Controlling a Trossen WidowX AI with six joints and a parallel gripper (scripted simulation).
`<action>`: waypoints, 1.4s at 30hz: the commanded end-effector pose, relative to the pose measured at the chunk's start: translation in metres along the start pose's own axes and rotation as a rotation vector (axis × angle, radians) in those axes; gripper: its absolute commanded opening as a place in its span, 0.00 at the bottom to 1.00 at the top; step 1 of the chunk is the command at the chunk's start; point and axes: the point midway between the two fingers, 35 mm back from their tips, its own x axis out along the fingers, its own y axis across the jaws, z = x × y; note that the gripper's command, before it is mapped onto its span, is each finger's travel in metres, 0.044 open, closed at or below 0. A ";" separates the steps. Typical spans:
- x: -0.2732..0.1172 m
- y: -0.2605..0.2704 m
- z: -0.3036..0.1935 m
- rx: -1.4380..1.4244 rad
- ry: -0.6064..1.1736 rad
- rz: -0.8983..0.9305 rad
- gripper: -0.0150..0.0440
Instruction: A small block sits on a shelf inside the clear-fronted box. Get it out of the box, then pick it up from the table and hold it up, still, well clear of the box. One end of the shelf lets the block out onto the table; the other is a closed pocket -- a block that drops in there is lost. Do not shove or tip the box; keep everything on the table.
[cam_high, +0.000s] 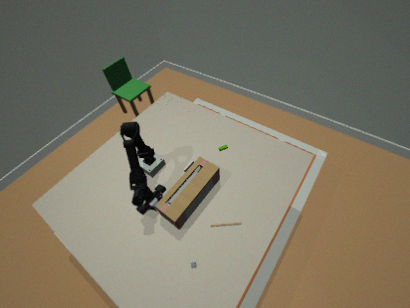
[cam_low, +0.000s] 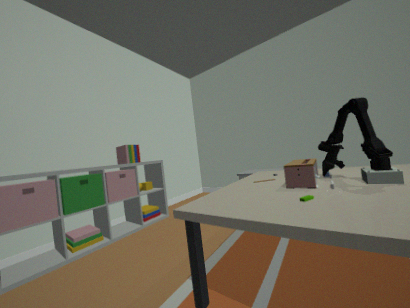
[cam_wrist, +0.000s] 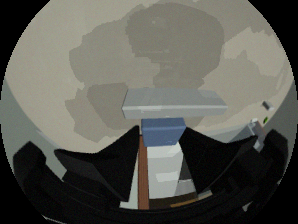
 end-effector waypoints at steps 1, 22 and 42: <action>0.001 0.000 0.001 0.005 -0.003 0.001 0.47; -0.061 -0.003 -0.028 0.024 -0.003 0.012 0.25; -0.129 -0.043 -0.052 0.338 0.036 0.175 0.25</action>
